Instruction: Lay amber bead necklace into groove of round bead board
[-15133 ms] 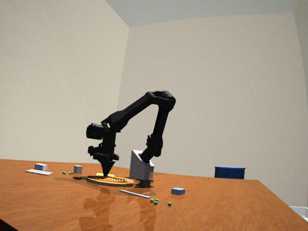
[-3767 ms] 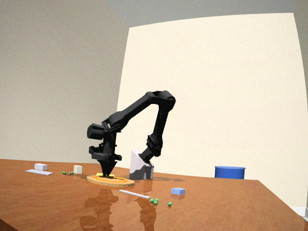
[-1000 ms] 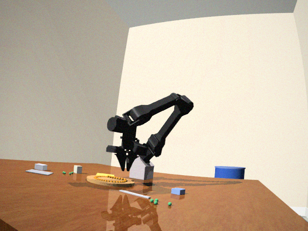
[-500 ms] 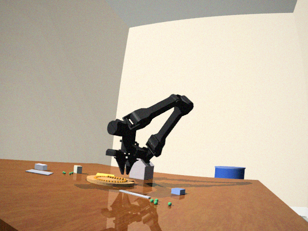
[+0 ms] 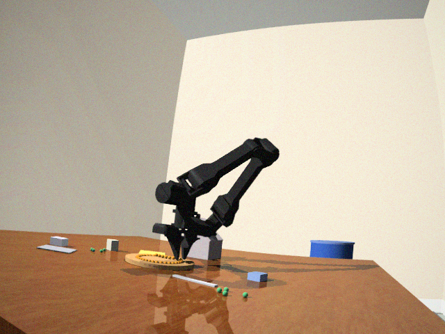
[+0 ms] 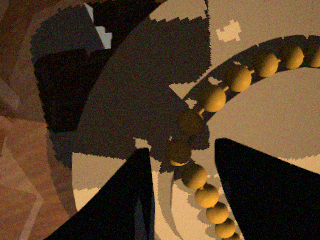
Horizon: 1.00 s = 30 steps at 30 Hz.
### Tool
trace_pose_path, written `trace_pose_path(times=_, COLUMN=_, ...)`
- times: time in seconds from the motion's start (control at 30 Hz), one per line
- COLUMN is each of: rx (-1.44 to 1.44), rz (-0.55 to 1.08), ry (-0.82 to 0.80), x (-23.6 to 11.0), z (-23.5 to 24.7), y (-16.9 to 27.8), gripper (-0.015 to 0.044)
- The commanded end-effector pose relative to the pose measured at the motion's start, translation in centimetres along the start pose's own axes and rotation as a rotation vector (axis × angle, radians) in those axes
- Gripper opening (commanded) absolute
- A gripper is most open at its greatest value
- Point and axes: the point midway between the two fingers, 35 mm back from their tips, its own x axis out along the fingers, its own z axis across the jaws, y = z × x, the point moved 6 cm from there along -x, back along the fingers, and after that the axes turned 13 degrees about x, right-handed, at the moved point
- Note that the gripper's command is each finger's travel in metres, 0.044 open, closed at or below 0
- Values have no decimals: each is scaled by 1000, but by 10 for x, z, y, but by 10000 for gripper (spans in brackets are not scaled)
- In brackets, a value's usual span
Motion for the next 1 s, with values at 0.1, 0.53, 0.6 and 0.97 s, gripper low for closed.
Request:
trace_pose_path(times=0.1, rx=0, rz=0, ry=0, x=0, z=0, y=0, gripper=15)
trace_pose_path(times=0.53, rx=0, rz=0, ry=0, x=0, z=0, y=0, gripper=0)
trace_pose_path(times=0.6, rx=0, rz=0, ry=0, x=0, z=0, y=0, gripper=0)
trace_pose_path(times=0.97, rx=0, rz=0, ry=0, x=0, z=0, y=0, gripper=0)
